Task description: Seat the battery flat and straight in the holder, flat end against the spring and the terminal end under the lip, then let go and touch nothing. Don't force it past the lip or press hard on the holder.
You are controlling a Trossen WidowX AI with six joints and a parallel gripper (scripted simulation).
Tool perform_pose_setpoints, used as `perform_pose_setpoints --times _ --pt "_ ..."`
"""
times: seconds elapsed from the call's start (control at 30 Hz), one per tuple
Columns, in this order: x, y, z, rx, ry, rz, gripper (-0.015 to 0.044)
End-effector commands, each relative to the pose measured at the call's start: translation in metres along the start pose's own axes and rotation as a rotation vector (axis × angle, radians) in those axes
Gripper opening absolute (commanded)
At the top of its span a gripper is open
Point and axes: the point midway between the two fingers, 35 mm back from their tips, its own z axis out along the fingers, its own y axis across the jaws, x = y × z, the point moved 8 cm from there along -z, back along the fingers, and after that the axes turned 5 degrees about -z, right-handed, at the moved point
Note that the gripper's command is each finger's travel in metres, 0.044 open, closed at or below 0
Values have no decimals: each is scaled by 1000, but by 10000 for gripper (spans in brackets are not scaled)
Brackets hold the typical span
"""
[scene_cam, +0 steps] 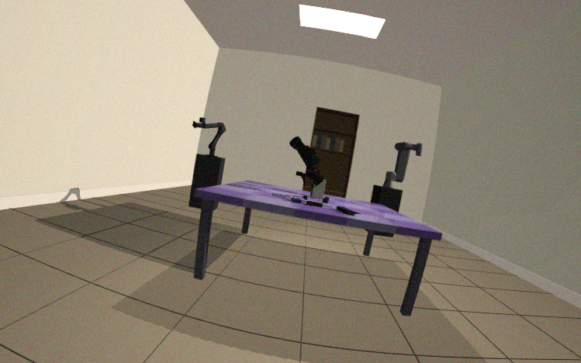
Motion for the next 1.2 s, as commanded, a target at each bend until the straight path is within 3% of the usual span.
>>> perform_pose_setpoints --times 0.0,0.43,1.17 --pt "0 3 20 5 16 -391 233" --pt "0 3 22 5 16 -391 233" --pt "0 3 57 5 16 -391 233"
